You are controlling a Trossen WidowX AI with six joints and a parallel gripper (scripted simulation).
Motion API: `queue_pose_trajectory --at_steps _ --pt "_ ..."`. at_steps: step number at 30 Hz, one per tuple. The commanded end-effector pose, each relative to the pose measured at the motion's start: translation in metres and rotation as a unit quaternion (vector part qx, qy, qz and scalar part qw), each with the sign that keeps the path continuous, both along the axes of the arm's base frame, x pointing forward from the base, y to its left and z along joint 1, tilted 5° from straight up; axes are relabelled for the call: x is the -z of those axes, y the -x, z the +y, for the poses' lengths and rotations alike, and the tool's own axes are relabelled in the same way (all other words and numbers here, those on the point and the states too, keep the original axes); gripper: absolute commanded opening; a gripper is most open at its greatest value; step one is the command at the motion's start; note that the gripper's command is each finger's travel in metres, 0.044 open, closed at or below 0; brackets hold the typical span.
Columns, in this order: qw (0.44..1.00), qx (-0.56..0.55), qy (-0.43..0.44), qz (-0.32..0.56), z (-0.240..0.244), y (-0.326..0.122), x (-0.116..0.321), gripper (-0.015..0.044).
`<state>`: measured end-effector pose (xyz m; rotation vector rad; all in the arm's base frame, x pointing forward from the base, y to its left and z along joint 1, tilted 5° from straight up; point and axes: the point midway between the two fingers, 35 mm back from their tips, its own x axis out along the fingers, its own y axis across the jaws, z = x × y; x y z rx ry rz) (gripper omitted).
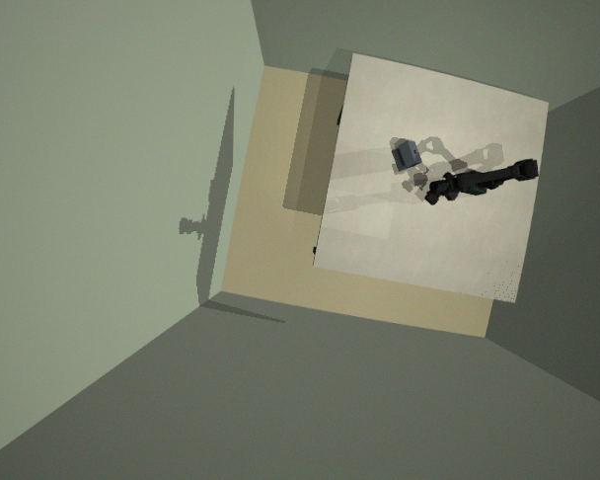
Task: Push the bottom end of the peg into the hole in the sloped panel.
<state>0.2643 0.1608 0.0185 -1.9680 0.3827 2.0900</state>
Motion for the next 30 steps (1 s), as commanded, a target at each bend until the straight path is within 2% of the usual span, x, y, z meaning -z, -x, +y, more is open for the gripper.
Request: queue_pose_trajectory --at_steps 1,5,30 --pt "1.0 -0.002 0.0 -0.003 0.0 -0.002 -0.022 0.0" --pt "1.0 -0.002 0.0 -0.003 0.001 -0.002 -0.037 0.0" --pt "0.999 0.029 -0.034 -0.005 -0.017 -0.018 -0.04 0.0"
